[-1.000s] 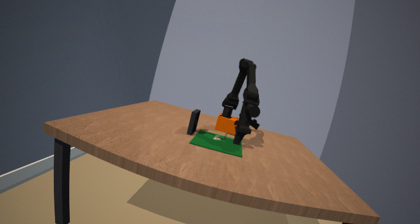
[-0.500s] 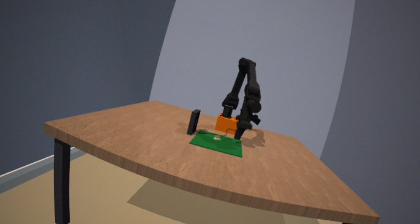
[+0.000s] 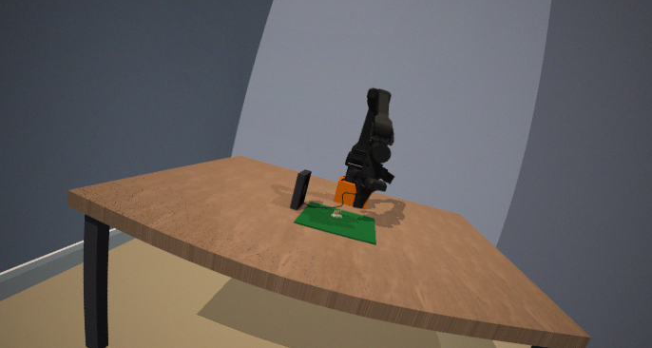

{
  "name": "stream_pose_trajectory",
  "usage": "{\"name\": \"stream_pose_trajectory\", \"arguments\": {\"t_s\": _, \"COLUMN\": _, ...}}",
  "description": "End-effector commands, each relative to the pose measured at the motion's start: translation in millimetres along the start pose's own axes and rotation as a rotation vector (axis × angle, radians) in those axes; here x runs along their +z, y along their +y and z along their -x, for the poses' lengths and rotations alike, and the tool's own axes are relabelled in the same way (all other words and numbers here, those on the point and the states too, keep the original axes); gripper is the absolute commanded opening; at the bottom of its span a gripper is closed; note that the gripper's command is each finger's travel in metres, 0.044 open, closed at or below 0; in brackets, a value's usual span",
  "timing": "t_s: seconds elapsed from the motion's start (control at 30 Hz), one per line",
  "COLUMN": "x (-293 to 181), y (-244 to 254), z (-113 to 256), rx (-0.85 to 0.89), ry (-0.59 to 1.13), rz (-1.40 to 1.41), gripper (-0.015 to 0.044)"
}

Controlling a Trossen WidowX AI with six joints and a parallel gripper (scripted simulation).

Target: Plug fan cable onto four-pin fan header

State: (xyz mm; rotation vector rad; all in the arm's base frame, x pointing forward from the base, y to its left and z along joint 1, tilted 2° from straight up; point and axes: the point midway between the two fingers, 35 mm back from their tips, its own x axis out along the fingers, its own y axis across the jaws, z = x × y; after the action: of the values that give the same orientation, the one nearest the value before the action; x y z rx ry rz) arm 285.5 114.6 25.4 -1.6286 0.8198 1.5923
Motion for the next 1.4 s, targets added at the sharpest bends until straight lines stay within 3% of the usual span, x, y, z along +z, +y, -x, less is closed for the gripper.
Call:
{"name": "stream_pose_trajectory", "arguments": {"t_s": 0.0, "x": -22.9, "y": 8.2, "z": -0.5, "rx": 0.004, "ry": -0.001, "rz": 0.119, "gripper": 0.0000}}
{"name": "stream_pose_trajectory", "arguments": {"t_s": 0.27, "x": -62.7, "y": 25.2, "z": -0.7, "rx": 0.005, "ry": 0.002, "rz": 0.346, "gripper": 0.0000}}
{"name": "stream_pose_trajectory", "arguments": {"t_s": 1.37, "x": -53.6, "y": 28.7, "z": 0.2, "rx": 0.005, "ry": 0.001, "rz": 0.344, "gripper": 0.0000}}
